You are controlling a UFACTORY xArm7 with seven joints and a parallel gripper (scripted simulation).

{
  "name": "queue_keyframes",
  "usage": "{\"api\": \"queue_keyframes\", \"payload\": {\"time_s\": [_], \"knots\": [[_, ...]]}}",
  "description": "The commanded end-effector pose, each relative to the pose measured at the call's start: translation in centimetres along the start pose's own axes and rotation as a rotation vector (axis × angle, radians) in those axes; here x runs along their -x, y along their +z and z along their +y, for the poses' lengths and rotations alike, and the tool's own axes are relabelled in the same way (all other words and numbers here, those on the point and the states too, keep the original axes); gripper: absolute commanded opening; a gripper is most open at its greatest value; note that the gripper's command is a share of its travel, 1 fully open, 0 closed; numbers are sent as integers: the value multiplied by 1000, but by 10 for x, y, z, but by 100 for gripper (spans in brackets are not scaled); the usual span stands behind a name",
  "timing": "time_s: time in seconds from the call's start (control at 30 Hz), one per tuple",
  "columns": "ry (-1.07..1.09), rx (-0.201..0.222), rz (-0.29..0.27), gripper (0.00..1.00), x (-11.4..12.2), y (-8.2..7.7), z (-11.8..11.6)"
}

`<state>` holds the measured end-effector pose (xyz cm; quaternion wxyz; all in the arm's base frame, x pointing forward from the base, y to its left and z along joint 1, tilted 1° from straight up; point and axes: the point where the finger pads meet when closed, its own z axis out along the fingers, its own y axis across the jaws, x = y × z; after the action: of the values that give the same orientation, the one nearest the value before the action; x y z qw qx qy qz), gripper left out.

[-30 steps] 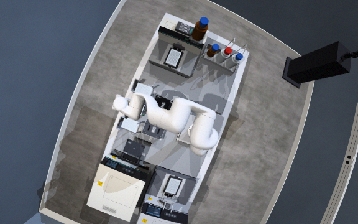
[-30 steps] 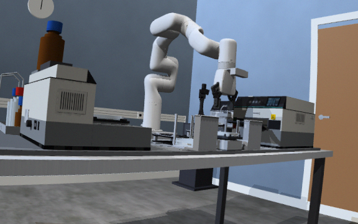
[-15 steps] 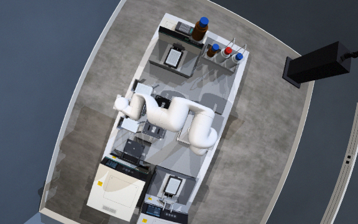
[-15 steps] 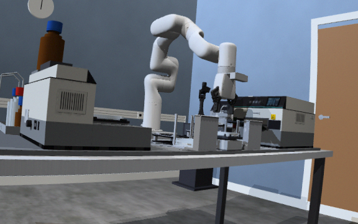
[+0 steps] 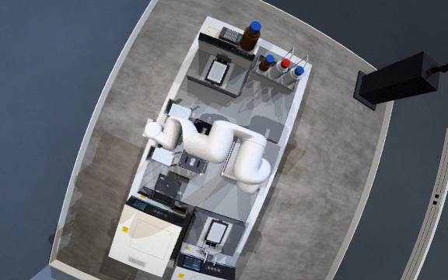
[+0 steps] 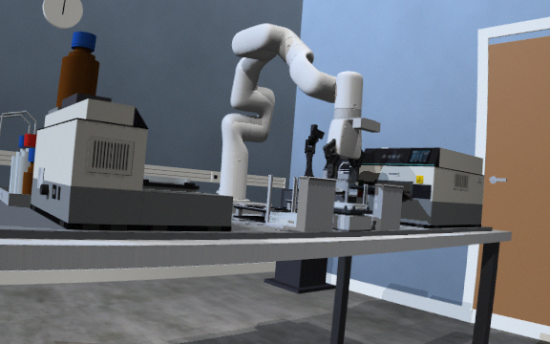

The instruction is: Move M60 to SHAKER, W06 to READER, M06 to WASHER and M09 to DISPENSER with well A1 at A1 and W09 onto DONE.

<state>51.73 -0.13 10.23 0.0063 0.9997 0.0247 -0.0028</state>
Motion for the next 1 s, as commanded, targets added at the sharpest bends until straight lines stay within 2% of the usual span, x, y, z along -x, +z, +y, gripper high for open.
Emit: {"api": "queue_keyframes", "payload": {"time_s": [0.0,0.73,0.97], "knots": [[0,1,5,100,-2,4,0],[0,0,5,100,-2,31,0],[0,0,5,100,-2,33,0]]}}
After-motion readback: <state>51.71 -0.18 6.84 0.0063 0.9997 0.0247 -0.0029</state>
